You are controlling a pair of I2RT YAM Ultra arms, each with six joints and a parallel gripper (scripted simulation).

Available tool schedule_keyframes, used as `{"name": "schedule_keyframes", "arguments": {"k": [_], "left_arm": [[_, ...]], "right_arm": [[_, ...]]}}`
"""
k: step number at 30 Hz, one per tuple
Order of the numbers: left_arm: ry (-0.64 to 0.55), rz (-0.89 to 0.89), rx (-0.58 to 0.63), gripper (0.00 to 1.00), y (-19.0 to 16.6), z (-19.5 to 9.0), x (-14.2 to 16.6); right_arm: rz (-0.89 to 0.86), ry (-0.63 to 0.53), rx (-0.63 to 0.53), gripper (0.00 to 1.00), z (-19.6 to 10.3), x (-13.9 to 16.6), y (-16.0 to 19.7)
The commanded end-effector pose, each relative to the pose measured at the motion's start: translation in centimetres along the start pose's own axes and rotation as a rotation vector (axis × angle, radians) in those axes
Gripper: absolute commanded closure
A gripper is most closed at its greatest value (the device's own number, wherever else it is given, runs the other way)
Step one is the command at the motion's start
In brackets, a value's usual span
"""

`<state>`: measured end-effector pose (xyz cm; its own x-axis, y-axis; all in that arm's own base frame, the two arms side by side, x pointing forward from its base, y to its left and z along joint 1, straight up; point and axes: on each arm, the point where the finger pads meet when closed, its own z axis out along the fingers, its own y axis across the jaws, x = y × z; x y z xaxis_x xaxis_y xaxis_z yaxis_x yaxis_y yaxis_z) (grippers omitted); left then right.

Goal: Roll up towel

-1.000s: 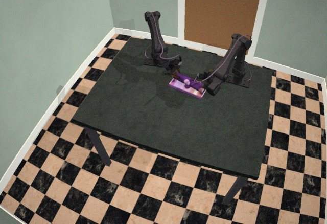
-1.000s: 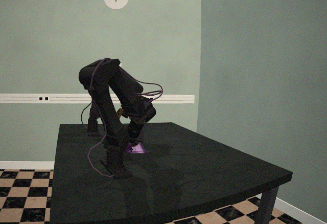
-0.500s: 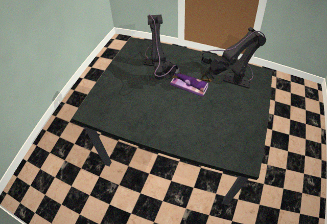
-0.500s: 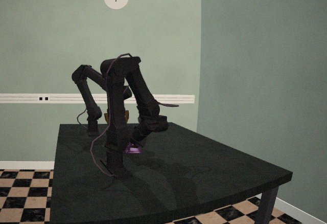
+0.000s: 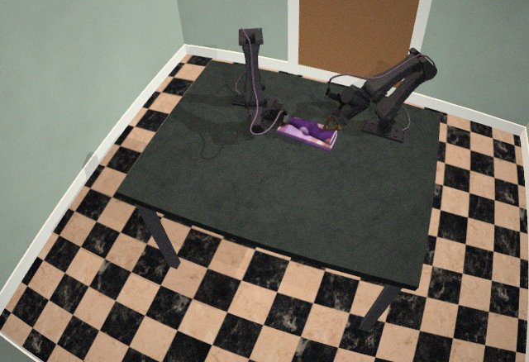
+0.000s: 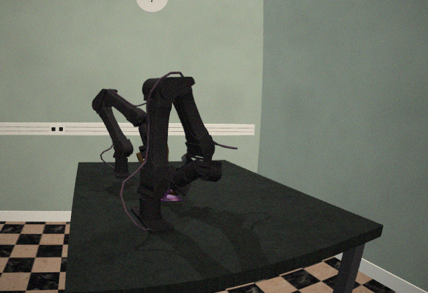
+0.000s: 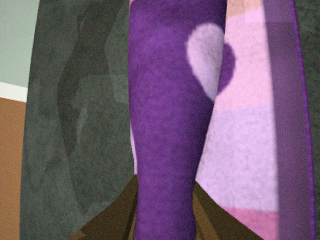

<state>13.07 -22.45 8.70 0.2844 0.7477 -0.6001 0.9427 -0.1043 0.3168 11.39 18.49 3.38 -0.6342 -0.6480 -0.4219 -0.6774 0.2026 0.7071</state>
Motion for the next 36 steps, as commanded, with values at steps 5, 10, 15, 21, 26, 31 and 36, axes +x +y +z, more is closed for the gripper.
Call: {"name": "schedule_keyframes", "arguments": {"k": [5, 10, 15, 21, 26, 31, 36], "left_arm": [[-0.014, 0.019, -0.019, 0.02, 0.5, 0.1, -0.2], [-0.013, 0.017, -0.02, 0.02, 0.0, 0.9, 0.4], [-0.012, 0.014, -0.023, 0.02, -1.0, 2.6, 1.7], [-0.01, 0.011, -0.026, 0.02, -1.8, 3.8, 2.7], [-0.01, 0.01, -0.027, 0.02, -2.0, 4.5, 3.0], [-0.01, 0.01, -0.027, 0.06, -1.6, 4.9, 2.5], [-0.01, 0.01, -0.027, 0.19, -1.6, 4.9, 2.5]], "right_arm": [[-0.009, -0.005, -0.006, 0.73, 0.1, -0.2, -0.6], [-0.009, -0.005, -0.006, 0.73, 0.1, -0.2, -0.6], [-0.009, -0.005, -0.006, 0.73, 0.1, -0.2, -0.6], [-0.009, -0.005, -0.006, 0.73, 0.1, -0.2, -0.6], [-0.009, -0.005, -0.006, 0.73, 0.1, -0.2, -0.6], [-0.009, -0.005, -0.006, 0.73, 0.1, -0.2, -0.6], [-0.009, -0.005, -0.006, 0.73, 0.1, -0.2, -0.6]]}}
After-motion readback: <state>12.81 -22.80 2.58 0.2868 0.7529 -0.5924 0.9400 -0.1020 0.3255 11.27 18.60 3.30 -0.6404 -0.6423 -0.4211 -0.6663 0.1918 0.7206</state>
